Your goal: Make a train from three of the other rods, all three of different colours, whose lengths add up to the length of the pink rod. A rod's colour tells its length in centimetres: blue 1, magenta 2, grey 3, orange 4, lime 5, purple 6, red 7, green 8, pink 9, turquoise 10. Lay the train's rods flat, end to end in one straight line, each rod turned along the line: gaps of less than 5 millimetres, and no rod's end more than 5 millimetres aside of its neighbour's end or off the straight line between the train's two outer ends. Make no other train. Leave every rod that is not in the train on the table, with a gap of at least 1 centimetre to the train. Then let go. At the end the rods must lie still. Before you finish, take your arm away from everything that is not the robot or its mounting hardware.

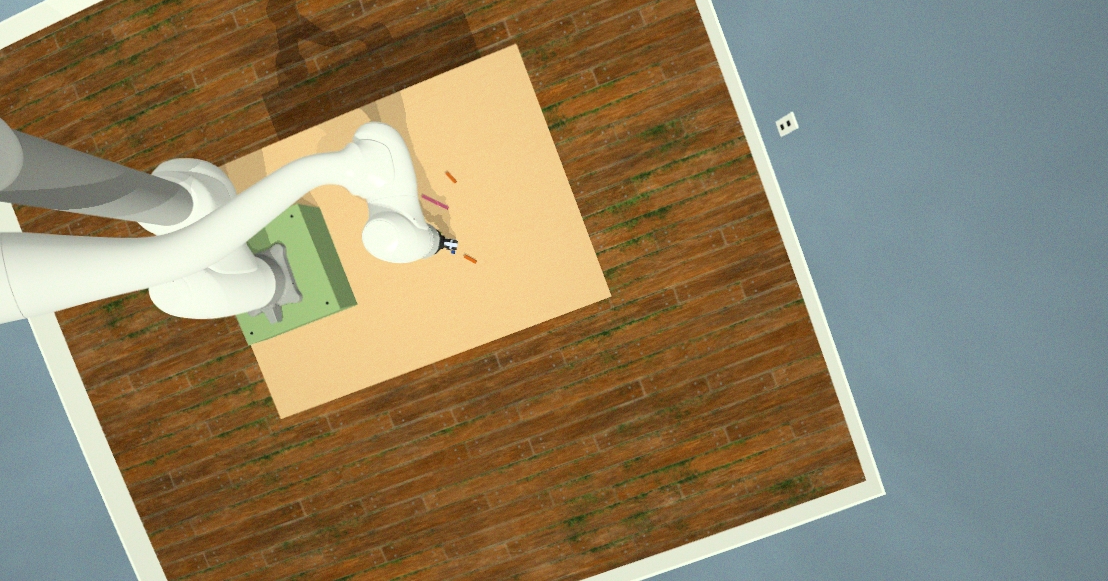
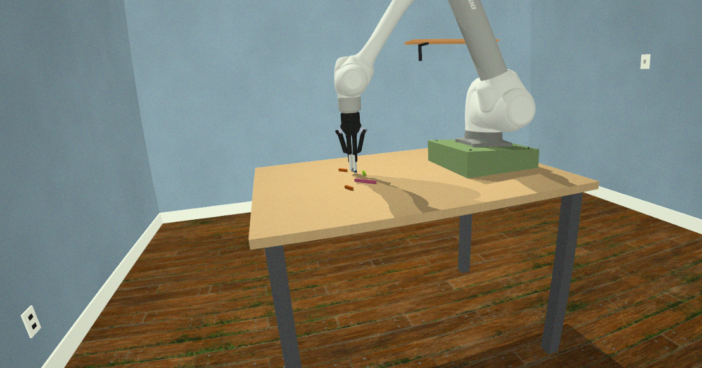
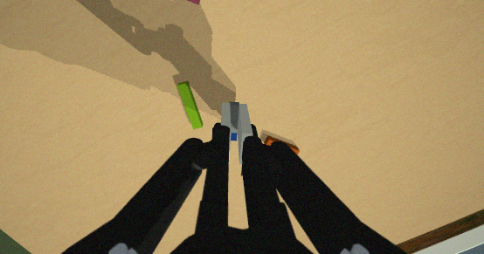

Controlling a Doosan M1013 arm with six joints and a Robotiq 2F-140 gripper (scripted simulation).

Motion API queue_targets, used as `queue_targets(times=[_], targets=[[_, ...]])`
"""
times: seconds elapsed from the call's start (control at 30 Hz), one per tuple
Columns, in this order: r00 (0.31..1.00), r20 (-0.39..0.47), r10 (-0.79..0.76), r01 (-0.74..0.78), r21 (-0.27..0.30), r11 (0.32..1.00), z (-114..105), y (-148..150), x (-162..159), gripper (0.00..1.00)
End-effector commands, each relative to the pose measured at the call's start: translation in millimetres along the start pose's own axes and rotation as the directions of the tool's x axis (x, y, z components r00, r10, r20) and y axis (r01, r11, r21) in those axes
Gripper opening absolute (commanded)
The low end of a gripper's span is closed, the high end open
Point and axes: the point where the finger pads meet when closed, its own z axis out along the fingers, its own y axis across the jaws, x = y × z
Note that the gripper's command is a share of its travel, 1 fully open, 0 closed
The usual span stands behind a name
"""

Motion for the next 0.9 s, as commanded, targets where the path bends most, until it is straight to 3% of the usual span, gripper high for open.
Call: queue_targets(times=[0.0,0.87], targets=[[1.000,0.005,0.002,-0.002,0.005,1.000,3.3,-3.4,-6.1,0.03],[1.000,0.005,0.003,-0.004,0.005,1.000,3.3,-2.7,-8.9,0.03]])
